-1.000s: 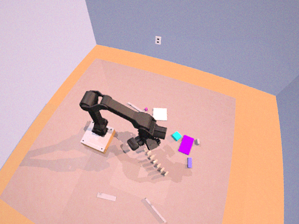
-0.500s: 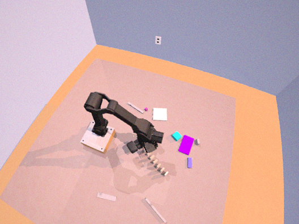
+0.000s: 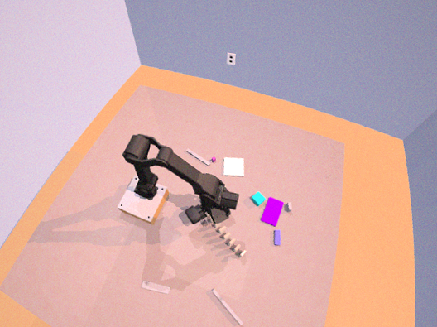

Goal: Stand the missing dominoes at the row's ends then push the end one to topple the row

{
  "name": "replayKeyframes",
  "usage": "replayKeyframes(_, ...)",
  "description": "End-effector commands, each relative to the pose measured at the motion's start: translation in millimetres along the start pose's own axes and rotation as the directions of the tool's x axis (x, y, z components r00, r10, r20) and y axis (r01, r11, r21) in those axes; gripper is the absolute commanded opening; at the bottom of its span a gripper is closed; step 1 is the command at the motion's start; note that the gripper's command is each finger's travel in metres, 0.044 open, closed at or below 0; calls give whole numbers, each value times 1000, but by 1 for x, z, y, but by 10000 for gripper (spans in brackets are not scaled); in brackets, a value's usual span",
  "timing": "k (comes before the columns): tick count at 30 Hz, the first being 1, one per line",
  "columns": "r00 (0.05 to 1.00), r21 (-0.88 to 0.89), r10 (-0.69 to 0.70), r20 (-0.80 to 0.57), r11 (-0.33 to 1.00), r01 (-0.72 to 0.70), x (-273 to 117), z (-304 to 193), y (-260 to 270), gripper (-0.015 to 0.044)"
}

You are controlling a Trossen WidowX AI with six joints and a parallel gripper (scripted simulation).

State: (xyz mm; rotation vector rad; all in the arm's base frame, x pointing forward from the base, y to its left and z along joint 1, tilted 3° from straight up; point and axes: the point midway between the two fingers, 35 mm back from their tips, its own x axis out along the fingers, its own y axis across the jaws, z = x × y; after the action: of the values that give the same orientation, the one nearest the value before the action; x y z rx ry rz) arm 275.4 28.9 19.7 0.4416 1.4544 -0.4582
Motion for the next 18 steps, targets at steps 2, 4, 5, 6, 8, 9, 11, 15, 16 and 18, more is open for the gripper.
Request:
replayKeyframes(2, 1000, -3, 3, -1, 1000, -3, 0, 0, 0, 343)
replayKeyframes(4, 1000, -3, 3, -1, 1000, -3, 0, 0, 0, 396)
replayKeyframes(5, 1000, -3, 3, -1, 1000, -3, 0, 0, 0, 422)
replayKeyframes(6, 1000, -3, 3, -1, 1000, -3, 0, 0, 0, 440)
replayKeyframes(8, 1000, -3, 3, -1, 1000, -3, 0, 0, 0, 440)
replayKeyframes(9, 1000, -3, 3, -1, 1000, -3, -1, 0, 1, 440)
replayKeyframes(11, 1000, -5, 4, 2, 1000, -4, -12, 2, 2, 440)
replayKeyframes(15, 1000, -12, 9, 14, 1000, -9, -67, 8, 6, 440)
replayKeyframes(16, 1000, -12, 9, 14, 1000, -9, -84, 7, 5, 440)
replayKeyframes(18, 1000, -7, 5, 8, 1000, -5, -110, 4, 3, 440)
